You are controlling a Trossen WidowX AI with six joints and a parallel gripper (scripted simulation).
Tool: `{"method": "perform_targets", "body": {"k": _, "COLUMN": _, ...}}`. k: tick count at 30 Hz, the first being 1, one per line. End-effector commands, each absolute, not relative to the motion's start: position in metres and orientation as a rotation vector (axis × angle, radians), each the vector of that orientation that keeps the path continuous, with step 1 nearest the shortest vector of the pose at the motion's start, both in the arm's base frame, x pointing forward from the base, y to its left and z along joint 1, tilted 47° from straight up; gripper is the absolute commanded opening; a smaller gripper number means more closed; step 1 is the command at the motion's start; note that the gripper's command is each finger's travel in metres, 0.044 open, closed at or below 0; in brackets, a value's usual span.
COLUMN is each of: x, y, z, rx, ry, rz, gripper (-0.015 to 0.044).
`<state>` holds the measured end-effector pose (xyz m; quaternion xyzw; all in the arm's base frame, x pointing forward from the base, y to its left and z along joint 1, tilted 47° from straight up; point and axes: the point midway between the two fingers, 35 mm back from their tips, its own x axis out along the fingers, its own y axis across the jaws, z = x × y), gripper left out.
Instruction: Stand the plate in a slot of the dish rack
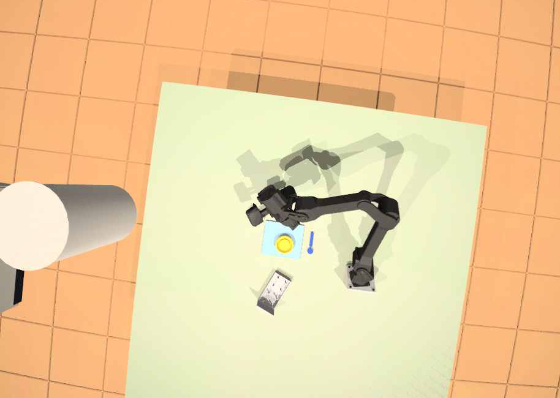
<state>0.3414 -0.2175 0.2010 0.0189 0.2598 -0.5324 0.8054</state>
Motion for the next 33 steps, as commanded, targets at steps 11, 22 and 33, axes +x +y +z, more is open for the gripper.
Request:
{"method": "perform_targets", "body": {"k": 11, "x": 0.337, "y": -0.154, "z": 0.134, "rx": -0.123, "ry": 0.991, "rz": -0.982, "gripper": 0.0400}}
{"method": "perform_targets", "body": {"k": 22, "x": 0.311, "y": -0.110, "z": 0.103, "rx": -0.314, "ry": 1.318, "rz": -0.866, "gripper": 0.0400}}
{"method": "perform_targets", "body": {"k": 33, "x": 0.284, "y": -0.082, "z": 0.095, "rx": -0.494, "ry": 1.549, "rz": -0.786, "gripper": 0.0400}}
